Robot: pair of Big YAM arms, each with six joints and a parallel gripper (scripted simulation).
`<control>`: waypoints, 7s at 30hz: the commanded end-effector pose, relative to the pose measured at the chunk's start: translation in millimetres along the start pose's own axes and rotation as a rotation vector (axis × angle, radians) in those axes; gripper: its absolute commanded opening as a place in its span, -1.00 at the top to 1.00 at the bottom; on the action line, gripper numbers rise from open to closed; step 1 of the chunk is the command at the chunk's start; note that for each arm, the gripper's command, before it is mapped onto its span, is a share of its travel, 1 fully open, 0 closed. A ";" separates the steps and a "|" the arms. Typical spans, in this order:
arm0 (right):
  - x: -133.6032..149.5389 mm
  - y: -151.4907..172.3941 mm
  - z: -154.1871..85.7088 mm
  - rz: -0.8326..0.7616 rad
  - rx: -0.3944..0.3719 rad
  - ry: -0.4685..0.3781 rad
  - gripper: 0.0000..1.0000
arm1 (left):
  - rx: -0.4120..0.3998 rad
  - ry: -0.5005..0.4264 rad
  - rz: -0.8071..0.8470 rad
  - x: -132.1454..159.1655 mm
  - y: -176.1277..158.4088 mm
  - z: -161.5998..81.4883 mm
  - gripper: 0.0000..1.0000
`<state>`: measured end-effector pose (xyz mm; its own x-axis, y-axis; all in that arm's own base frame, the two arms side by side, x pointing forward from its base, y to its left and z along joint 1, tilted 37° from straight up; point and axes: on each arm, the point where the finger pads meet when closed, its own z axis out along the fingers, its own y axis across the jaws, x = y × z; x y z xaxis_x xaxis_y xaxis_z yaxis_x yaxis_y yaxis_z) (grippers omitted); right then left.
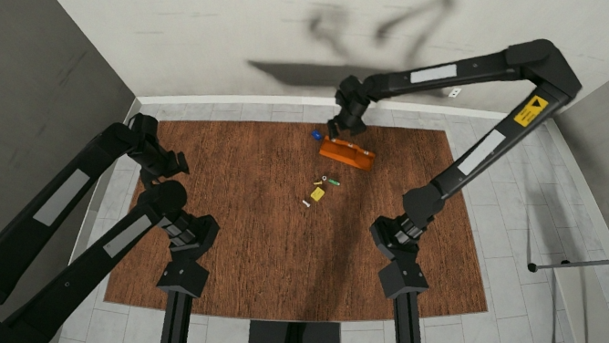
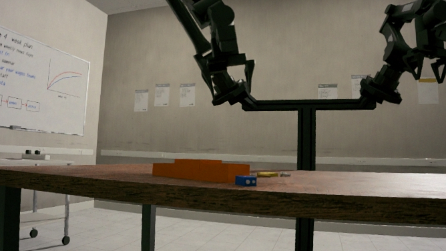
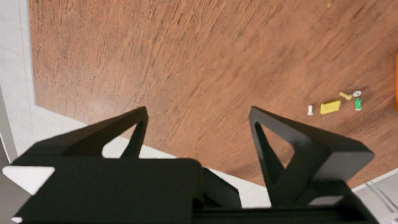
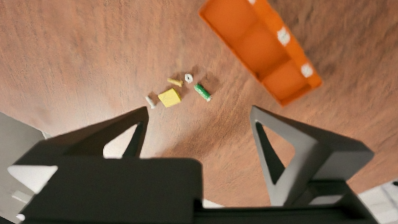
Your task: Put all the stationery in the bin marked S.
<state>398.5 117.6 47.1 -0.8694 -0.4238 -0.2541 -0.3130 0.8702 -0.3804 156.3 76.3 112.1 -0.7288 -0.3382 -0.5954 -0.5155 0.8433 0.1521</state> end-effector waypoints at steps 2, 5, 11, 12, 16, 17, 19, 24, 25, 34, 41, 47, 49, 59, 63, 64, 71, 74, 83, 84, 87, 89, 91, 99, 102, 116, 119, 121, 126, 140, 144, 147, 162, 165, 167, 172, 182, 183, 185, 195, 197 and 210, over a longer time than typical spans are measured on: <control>24.1 -24.9 -5.7 0.170 0.061 -0.029 -1.00 | -0.005 0.012 0.009 5.9 0.1 2.7 -1.00; 46.4 -36.4 -7.2 0.241 0.102 -0.036 -1.00 | -0.005 0.012 0.009 5.9 0.1 2.7 -1.00; 75.1 -45.3 -10.4 0.330 0.160 -0.057 -1.00 | -0.005 0.012 0.009 5.9 0.1 2.7 -1.00; 81.5 -44.7 -11.9 0.361 0.182 -0.069 -1.00 | -0.005 0.012 0.009 5.9 0.1 2.7 -1.00; 101.9 -60.2 -9.4 0.400 0.201 -0.059 -1.00 | -0.005 0.012 0.009 5.9 0.1 2.7 -1.00; 101.9 -59.9 -9.2 0.400 0.200 -0.059 -1.00 | -0.005 0.012 0.009 5.9 0.1 2.7 -1.00; 84.6 -51.9 -11.6 0.379 0.189 -0.075 -1.00 | -0.005 0.012 0.009 5.9 0.1 2.7 -1.00; 86.1 -52.7 -11.3 0.383 0.191 -0.074 -1.00 | -0.005 0.012 0.009 5.9 0.1 2.7 -1.00; 84.1 -52.5 -12.6 0.384 0.190 -0.079 -1.00 | -0.005 0.012 0.009 5.9 0.1 2.7 -1.00; 82.1 -52.5 -12.2 0.385 0.191 -0.079 -1.00 | -0.005 0.012 0.009 5.9 0.1 2.7 -1.00; 81.1 -51.9 -12.2 0.385 0.191 -0.079 -1.00 | -0.005 0.012 0.009 5.9 0.1 2.7 -1.00; 81.1 -50.1 -11.1 0.380 0.190 -0.076 -1.00 | -0.005 0.012 0.009 5.9 0.1 2.7 -1.00; 81.2 -50.8 -11.1 0.382 0.191 -0.076 -1.00 | -0.005 0.012 0.009 5.9 0.1 2.7 -1.00; 67.3 -66.2 8.6 0.539 0.192 -0.074 -1.00 | -0.005 0.012 0.009 5.9 0.1 2.7 -1.00; 56.4 -72.6 19.3 0.626 0.191 -0.079 -1.00 | -0.005 0.012 0.009 5.9 0.1 2.7 -1.00; 50.8 -75.7 24.6 0.652 0.190 -0.078 -1.00 | -0.005 0.012 0.009 5.9 0.1 2.7 -1.00; 11.9 -97.8 61.4 0.755 0.189 -0.093 -1.00 | -0.005 0.012 0.009 5.9 0.1 2.7 -1.00; -5.0 -107.3 77.0 0.732 0.191 -0.090 -1.00 | -0.005 0.012 0.009 5.9 0.1 2.7 -1.00; -44.9 -129.4 113.2 0.732 0.192 -0.089 -1.00 | -0.005 0.012 0.009 5.9 0.1 2.7 -1.00; -50.7 -132.6 118.3 0.732 0.192 -0.089 -1.00 | -0.005 0.012 0.009 5.9 0.1 2.7 -1.00; -56.4 -131.5 120.3 0.726 0.191 -0.092 -1.00 | -0.005 0.012 0.009 5.9 0.1 2.7 -1.00; -60.1 -123.1 104.2 0.709 0.179 -0.113 -1.00 | -0.005 0.012 0.009 5.9 0.1 2.7 -1.00; -53.8 -124.6 106.3 0.712 0.183 -0.101 -1.00 | -0.005 0.012 0.009 5.9 0.1 2.7 -1.00; -45.3 -121.3 119.9 0.711 0.187 -0.077 -1.00 | -0.005 0.012 0.009 5.9 0.1 2.7 -1.00; -52.1 -126.9 113.4 0.726 0.188 -0.090 -1.00 | -0.005 0.012 0.009 5.9 0.1 2.7 -1.00; -51.4 -126.5 113.4 0.726 0.188 -0.090 -1.00 | -0.005 0.012 0.009 5.9 0.1 2.7 -1.00; -51.3 -126.4 113.4 0.726 0.188 -0.090 -1.00 | -0.005 0.012 0.009 5.9 0.1 2.7 -1.00; -51.1 -126.3 113.4 0.726 0.188 -0.090 -1.00 | -0.005 0.012 0.009 5.9 0.1 2.7 -1.00; -50.8 -126.1 113.4 0.726 0.188 -0.090 -1.00 | -0.005 0.012 0.009 5.9 0.1 2.7 -1.00; -50.1 -125.7 113.4 0.726 0.188 -0.090 -1.00 | -0.005 0.012 0.009 5.9 0.1 2.7 -1.00; -49.9 -125.6 113.3 0.726 0.188 -0.090 -1.00 | -0.005 0.012 0.009 5.9 0.1 2.7 -1.00; -47.9 -117.3 97.7 0.721 0.184 -0.091 -1.00 | -0.005 0.012 0.009 5.9 0.1 2.7 -1.00; -63.1 -100.9 -25.4 0.739 0.176 -0.125 -1.00 | -0.005 0.012 0.009 5.9 0.1 2.7 -1.00; -58.5 -92.8 -21.8 0.724 0.183 -0.094 -1.00 | -0.005 0.012 0.009 5.9 0.1 2.7 -1.00; -35.0 -97.0 -8.4 0.728 0.198 -0.049 -1.00 | -0.005 0.012 0.009 5.9 0.1 2.7 -1.00; -50.6 -99.3 -21.0 0.731 0.185 -0.096 -1.00 | -0.005 0.012 0.009 5.9 0.1 2.7 -1.00; -7.4 -46.5 26.6 1.043 0.175 -0.112 -0.06 | -0.005 0.012 0.009 5.9 0.1 2.7 -1.00; -2.9 -41.4 31.4 1.043 0.175 -0.112 -0.06 | -0.005 0.012 0.009 5.9 0.1 2.7 -1.00; 6.2 -31.2 41.0 1.043 0.175 -0.112 -0.06 | -0.005 0.012 0.009 5.9 0.1 2.7 -1.00; 51.5 19.8 89.2 1.042 0.175 -0.112 -0.06 | -0.005 0.012 0.009 5.9 0.1 2.7 -1.00; 51.5 19.8 89.2 1.042 0.175 -0.112 -0.06 | -0.005 0.012 0.009 5.9 0.1 2.7 -1.00; 105.8 86.4 151.9 1.044 0.171 -0.117 -0.06 | -0.005 0.012 0.009 5.9 0.1 2.7 -1.00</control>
<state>341.8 98.2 -131.5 -0.6591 0.4604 -0.5947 0.6207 0.7795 -0.0845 156.3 76.3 112.1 -0.7288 -0.3382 -0.5954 -0.5155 0.8433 0.1521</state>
